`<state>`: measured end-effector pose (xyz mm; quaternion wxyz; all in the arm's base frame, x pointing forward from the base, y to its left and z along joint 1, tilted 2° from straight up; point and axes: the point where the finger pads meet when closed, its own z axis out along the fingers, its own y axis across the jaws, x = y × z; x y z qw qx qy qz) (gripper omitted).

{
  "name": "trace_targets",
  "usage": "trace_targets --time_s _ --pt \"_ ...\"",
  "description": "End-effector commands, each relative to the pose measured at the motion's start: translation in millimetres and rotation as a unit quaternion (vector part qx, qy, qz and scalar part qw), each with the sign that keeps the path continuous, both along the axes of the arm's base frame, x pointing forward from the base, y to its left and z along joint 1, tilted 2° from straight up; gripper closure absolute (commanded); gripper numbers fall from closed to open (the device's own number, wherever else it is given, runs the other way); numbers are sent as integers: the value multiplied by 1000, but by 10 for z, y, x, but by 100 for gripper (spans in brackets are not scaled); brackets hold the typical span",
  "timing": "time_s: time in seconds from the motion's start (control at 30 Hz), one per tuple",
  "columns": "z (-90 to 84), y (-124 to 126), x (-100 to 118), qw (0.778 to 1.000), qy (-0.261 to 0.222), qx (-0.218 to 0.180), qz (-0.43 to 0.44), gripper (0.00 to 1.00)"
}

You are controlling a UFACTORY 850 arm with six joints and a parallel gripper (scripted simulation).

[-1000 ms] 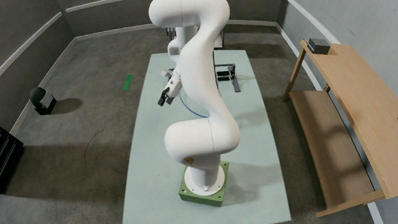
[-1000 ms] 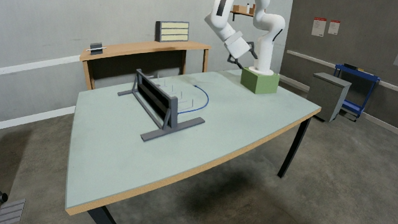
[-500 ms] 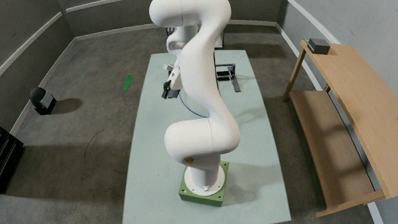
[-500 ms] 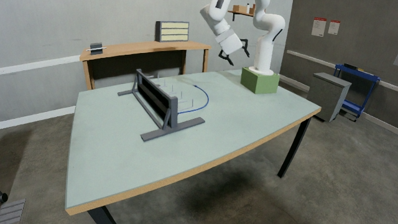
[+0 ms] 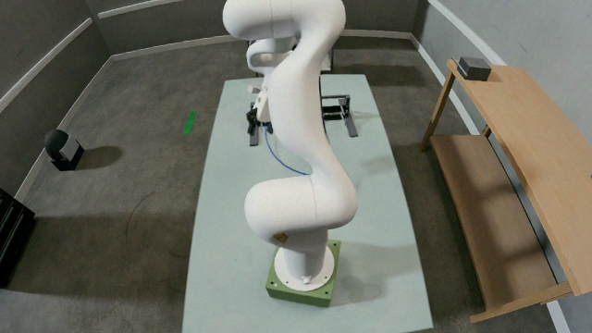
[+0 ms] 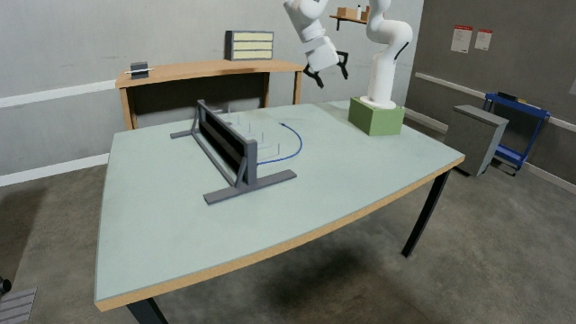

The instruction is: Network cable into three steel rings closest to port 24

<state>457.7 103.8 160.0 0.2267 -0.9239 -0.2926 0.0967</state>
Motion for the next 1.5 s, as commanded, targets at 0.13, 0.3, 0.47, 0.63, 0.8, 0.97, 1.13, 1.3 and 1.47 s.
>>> trace_targets --time_s 0.13,0.3,0.47,0.63,0.8,0.97,1.13,1.3,1.47 --pt "140 -226 309 996 -6 -66 -55 0" --pt "220 -339 462 992 -14 -94 -85 0" --pt "301 -443 604 986 -23 -119 -114 0" --pt "398 -558 763 978 -34 -144 -146 0" --pt "482 -650 890 970 -44 -163 -173 0" --pt "608 -776 1065 958 -60 -186 -211 0" --pt "733 -890 1224 944 -76 -205 -246 0" --pt "867 -1003 1382 929 -92 -222 -282 0" --pt "560 -1224 1280 946 -121 -218 -208 0"
